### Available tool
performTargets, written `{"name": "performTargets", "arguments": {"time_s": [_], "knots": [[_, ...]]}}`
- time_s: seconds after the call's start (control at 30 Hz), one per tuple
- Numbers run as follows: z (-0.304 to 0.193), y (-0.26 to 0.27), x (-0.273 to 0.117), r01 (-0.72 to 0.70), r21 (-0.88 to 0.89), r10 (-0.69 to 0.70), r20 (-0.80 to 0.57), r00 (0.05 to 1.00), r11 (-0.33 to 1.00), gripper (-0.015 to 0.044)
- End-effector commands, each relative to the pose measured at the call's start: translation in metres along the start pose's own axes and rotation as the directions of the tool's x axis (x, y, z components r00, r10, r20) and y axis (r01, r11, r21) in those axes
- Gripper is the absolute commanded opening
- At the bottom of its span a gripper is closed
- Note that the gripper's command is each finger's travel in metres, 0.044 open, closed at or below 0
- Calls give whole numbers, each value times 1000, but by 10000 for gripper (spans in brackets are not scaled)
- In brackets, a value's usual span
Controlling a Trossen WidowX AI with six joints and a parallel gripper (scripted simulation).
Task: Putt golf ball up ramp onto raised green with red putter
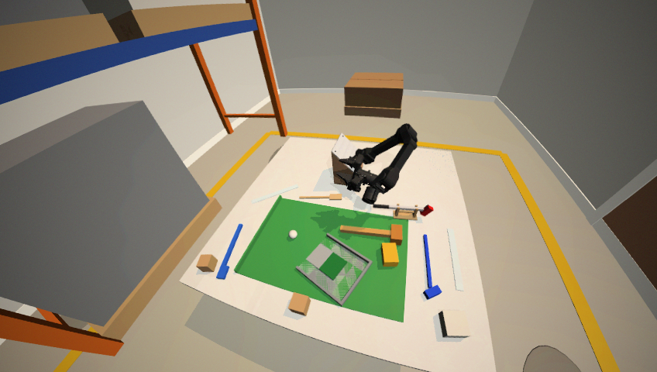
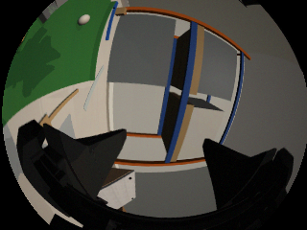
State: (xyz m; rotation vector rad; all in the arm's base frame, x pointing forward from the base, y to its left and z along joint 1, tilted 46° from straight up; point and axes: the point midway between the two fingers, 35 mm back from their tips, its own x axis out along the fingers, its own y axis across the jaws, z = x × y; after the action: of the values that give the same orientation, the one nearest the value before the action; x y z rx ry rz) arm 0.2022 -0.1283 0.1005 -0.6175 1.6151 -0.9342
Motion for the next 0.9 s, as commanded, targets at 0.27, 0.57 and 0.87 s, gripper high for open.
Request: {"name": "performTargets", "arguments": {"time_s": [0.27,0.57,0.87], "knots": [[-20,80,-28,-600,-533,627,-158,763,596,440],[-11,117,-129,-294,-950,993,-118,28,-104,440],[-1,91,-196,203,-978,895,-42,-445,54,440]]}}
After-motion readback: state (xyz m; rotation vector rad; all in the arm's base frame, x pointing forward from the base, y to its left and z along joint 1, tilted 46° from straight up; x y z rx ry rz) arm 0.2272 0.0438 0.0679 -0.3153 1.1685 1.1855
